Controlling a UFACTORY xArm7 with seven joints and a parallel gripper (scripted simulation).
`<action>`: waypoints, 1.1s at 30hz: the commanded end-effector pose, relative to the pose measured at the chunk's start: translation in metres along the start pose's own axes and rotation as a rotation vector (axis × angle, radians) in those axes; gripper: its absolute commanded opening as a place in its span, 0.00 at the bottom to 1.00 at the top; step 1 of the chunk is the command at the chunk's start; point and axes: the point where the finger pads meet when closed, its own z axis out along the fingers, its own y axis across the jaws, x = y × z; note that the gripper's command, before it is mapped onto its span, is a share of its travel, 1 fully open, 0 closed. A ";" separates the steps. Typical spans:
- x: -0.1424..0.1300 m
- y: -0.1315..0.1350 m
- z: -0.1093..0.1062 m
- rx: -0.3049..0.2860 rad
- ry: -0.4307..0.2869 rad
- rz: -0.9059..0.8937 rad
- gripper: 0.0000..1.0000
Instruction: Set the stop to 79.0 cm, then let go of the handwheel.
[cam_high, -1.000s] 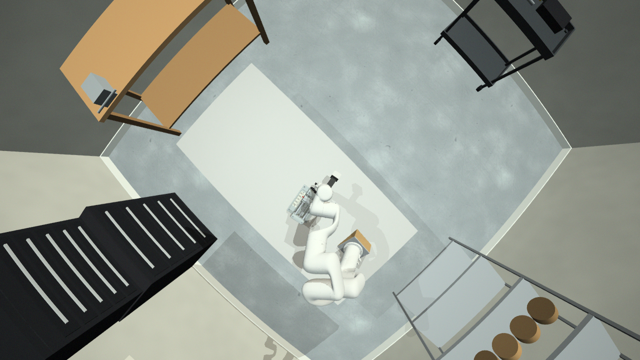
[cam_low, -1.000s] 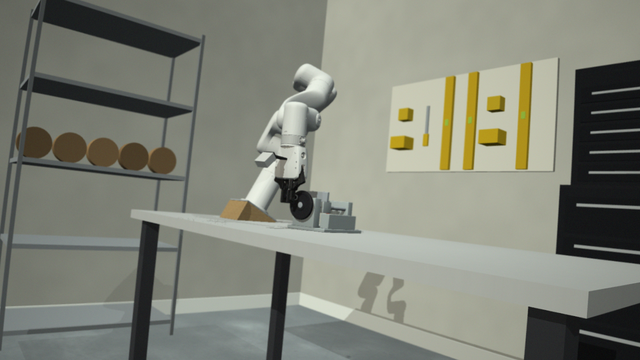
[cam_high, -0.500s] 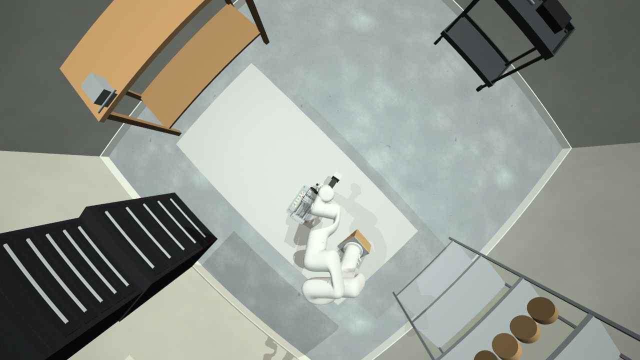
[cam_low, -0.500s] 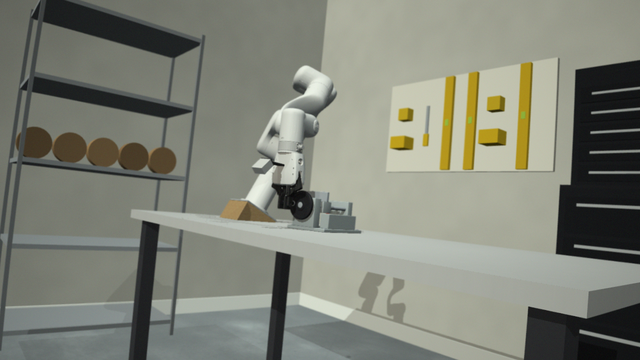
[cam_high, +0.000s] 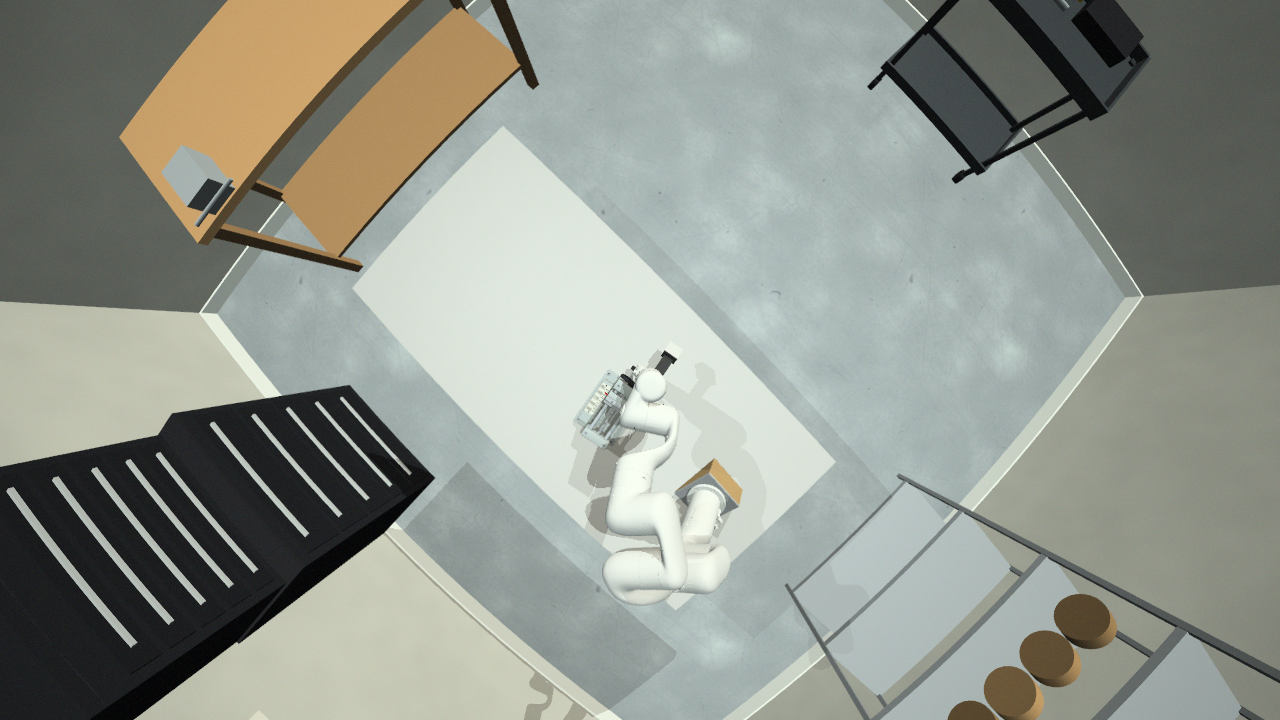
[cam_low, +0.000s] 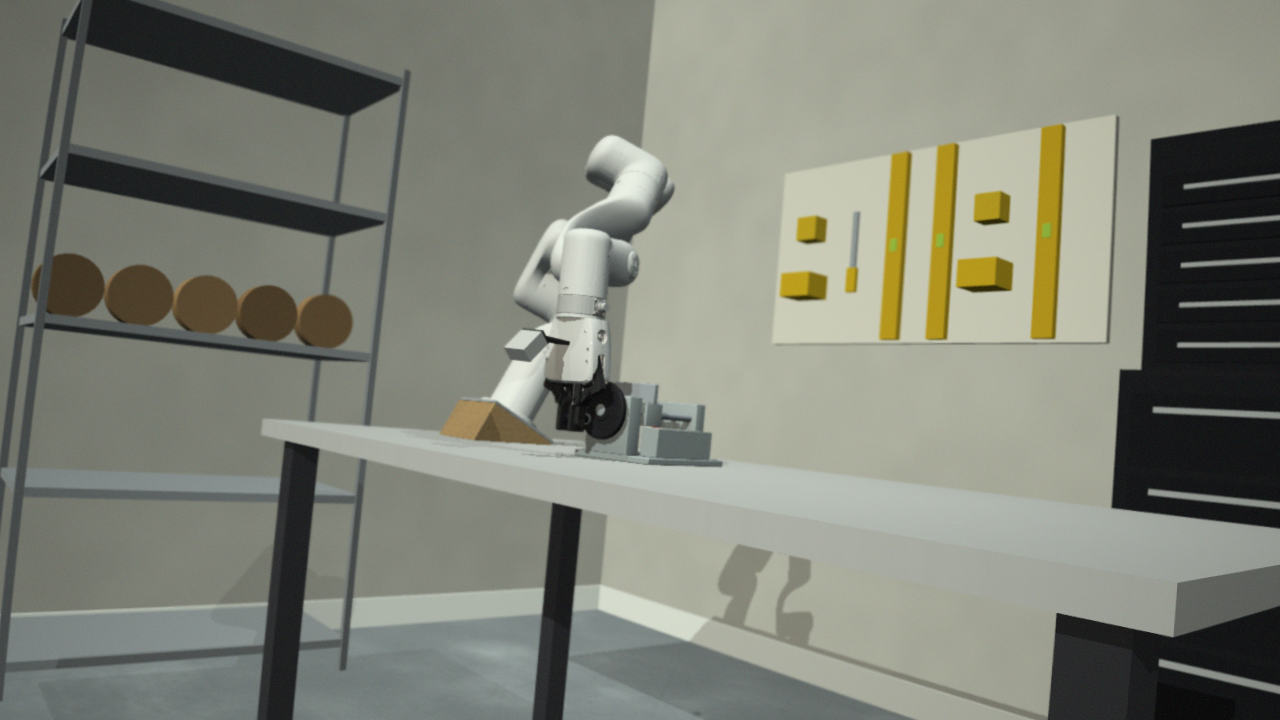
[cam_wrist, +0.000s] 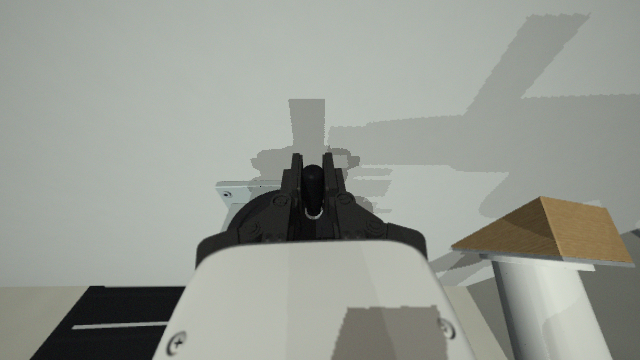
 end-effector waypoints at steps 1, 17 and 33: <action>0.001 -0.004 0.004 0.002 0.003 0.001 0.06; 0.001 -0.015 0.012 0.002 0.003 0.001 0.06; 0.002 -0.024 0.014 0.002 0.003 0.001 0.06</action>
